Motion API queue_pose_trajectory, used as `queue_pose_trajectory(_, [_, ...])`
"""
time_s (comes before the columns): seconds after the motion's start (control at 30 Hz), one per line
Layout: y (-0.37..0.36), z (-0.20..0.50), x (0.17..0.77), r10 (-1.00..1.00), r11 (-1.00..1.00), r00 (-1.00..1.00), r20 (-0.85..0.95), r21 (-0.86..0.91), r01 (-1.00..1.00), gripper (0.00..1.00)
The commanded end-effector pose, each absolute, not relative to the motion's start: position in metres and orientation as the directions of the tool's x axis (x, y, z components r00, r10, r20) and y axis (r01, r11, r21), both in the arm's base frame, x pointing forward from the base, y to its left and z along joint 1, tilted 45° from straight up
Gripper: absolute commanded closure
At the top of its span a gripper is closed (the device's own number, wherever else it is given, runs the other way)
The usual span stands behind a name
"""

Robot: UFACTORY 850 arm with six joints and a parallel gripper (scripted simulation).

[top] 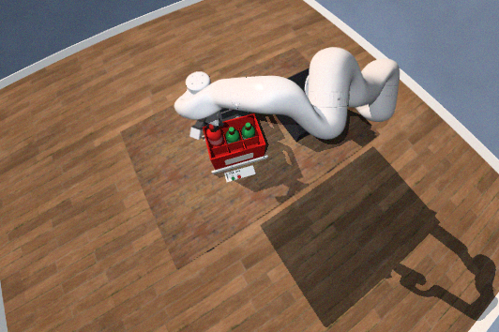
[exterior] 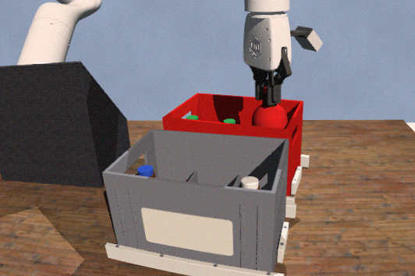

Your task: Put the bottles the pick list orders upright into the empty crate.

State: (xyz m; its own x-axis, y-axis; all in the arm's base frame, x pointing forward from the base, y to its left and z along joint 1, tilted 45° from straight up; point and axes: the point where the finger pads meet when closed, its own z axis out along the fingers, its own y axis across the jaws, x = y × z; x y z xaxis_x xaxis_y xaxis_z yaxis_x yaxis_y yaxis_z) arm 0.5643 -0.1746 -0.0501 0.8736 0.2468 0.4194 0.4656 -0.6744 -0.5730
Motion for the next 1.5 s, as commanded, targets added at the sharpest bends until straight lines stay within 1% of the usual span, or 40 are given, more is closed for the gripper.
queue_pose_trajectory(0.0, [-0.173, -0.052, 0.566, 0.246, -0.676, 0.873, 0.421, -0.571, 0.466, 1.0])
queue_pose_trajectory(1.47, [-0.146, -0.08, 0.571, 0.246, -0.675, 0.873, 0.421, -0.571, 0.466, 1.0])
